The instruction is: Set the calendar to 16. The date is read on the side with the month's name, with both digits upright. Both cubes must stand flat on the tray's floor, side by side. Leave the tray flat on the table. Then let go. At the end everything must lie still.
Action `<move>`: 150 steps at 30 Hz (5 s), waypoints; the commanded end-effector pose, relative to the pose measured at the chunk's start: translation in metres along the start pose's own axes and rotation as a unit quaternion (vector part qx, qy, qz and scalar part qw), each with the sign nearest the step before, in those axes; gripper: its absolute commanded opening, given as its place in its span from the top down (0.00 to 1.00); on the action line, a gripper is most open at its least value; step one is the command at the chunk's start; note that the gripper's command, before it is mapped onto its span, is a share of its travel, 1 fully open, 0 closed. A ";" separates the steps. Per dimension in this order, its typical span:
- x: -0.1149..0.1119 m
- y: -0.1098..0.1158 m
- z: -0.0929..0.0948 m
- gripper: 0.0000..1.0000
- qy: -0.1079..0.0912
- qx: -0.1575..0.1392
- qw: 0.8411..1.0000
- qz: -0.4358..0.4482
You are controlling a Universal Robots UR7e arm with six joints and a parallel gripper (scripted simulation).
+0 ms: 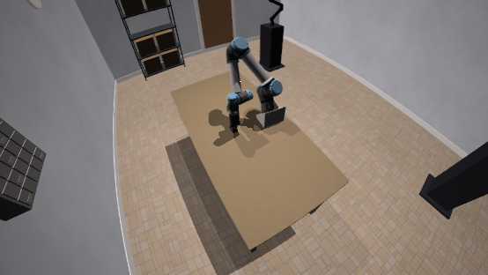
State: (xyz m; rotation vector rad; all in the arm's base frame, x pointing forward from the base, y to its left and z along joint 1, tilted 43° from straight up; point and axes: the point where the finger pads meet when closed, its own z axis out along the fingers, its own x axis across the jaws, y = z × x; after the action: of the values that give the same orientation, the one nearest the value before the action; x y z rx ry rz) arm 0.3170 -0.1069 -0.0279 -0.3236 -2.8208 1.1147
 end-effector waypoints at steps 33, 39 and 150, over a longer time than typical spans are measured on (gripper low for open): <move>0.000 0.000 0.007 0.43 0.000 0.000 1.000 0.000; 0.000 0.000 0.009 0.43 0.000 0.000 1.000 0.000; 0.000 0.000 -0.039 0.13 0.000 0.000 1.000 0.000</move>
State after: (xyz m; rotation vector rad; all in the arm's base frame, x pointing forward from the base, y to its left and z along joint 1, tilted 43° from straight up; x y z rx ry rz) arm 0.3216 -0.0896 -0.0089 -0.3239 -2.8216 1.1149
